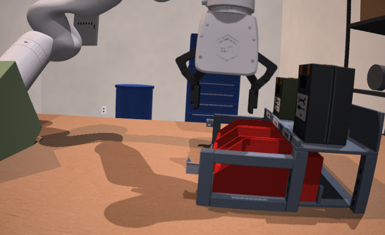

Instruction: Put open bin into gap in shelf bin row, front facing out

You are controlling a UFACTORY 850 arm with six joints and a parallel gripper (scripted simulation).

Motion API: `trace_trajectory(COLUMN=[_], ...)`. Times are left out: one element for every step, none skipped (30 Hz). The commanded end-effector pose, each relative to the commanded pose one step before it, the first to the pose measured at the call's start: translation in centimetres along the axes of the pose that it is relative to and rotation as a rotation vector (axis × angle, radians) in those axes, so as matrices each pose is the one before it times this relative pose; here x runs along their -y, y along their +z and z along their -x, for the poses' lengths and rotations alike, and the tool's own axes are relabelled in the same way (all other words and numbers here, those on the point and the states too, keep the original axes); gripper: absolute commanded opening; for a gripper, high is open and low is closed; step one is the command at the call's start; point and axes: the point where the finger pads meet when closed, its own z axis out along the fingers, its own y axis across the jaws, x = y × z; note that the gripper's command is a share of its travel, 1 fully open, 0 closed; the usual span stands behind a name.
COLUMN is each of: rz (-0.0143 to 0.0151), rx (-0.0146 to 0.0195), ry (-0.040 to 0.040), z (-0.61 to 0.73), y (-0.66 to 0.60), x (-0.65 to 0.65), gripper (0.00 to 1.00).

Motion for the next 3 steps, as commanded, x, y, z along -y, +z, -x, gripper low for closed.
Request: trace_trajectory(rz=[0.00173, 0.00000, 0.00000], rx=[0.00071, 0.00000, 0.00000], ry=[-0.00071, 0.00000, 0.00000], z=[0.002, 0.000, 0.000], y=[-0.107, 0.000, 0.000], x=[-0.070, 0.000, 0.000], gripper=[1.00, 1.00, 1.00])
